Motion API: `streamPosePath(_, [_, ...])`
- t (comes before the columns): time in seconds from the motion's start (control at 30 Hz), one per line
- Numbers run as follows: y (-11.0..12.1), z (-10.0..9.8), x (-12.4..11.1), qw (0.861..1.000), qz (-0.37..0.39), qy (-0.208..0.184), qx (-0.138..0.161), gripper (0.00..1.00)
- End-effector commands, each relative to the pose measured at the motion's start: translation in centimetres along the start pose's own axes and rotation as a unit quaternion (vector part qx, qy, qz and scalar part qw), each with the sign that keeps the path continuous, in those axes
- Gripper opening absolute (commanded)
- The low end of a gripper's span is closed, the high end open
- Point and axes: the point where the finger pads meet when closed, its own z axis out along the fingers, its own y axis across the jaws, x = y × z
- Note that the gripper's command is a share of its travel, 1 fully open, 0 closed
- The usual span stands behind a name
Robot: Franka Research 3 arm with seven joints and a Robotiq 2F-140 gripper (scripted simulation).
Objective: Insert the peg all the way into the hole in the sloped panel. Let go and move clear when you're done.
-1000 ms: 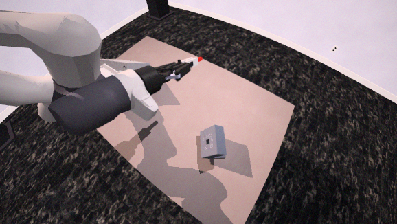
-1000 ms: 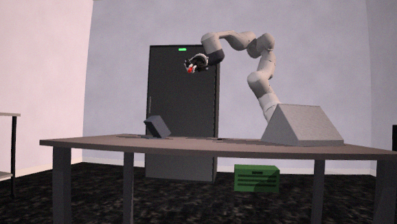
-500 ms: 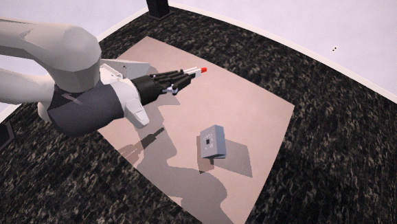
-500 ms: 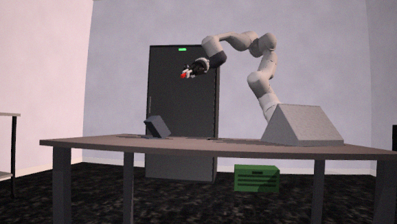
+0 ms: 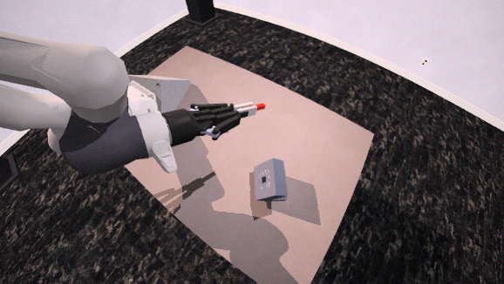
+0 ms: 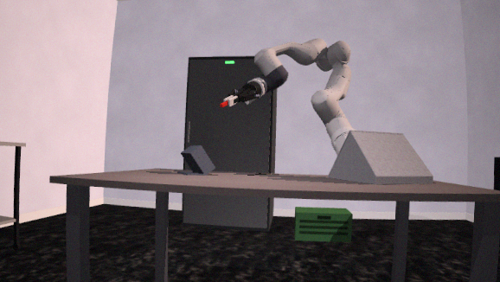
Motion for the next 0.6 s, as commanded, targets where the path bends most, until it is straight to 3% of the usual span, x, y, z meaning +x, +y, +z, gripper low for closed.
streamPosePath(0.0, [-1.2,-0.4,1.6,0.999,0.022,0.013,0.030,0.00])
streamPosePath(0.57, [-3.3,-2.6,7.5,0.987,0.102,0.055,0.112,0.00])
